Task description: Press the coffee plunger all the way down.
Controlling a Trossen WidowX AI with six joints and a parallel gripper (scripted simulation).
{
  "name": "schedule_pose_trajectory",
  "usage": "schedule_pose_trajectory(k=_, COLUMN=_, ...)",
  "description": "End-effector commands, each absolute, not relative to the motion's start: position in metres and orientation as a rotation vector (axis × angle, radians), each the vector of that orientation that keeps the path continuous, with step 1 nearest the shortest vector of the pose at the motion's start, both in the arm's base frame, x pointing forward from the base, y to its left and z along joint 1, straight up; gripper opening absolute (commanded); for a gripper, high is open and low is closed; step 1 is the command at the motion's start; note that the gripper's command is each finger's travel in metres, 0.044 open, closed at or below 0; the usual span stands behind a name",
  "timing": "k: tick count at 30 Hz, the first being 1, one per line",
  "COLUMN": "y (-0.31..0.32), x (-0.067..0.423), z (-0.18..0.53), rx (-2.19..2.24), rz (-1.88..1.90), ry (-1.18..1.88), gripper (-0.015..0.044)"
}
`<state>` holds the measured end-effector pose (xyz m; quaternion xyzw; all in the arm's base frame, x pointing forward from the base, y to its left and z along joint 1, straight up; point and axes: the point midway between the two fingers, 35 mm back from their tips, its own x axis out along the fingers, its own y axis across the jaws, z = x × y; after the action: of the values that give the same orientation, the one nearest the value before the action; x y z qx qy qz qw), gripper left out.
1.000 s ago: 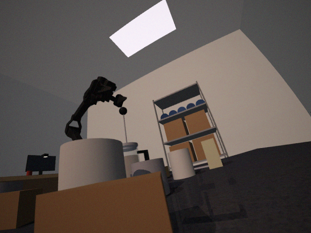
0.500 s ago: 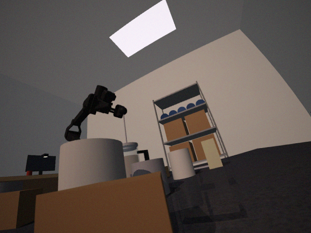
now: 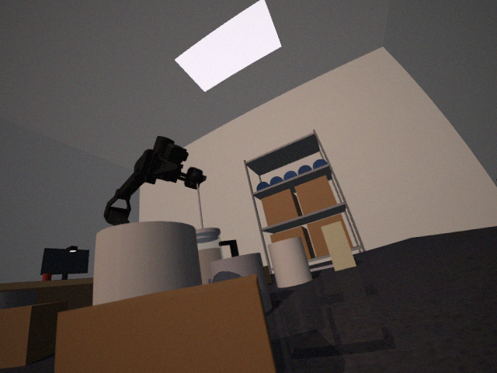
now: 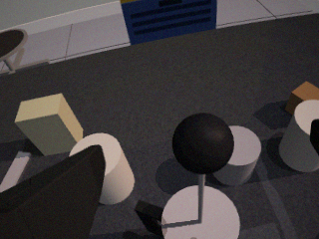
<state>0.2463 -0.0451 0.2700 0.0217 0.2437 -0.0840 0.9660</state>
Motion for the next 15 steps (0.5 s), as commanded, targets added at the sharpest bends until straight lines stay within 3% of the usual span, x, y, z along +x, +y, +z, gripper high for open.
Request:
schedule_pose_trajectory(k=1, y=-0.046, x=0.252, z=0.262, rx=0.049, rz=-0.170, ry=0.504, gripper=0.0440)
schedule_pose_trajectory(k=13, y=-0.049, x=0.266, z=0.253, rx=0.049, rz=-0.171, ry=0.503, gripper=0.0440)
schedule_pose_trajectory(k=15, y=-0.049, x=0.266, z=0.253, rx=0.049, rz=-0.171, ry=0.503, gripper=0.0387)
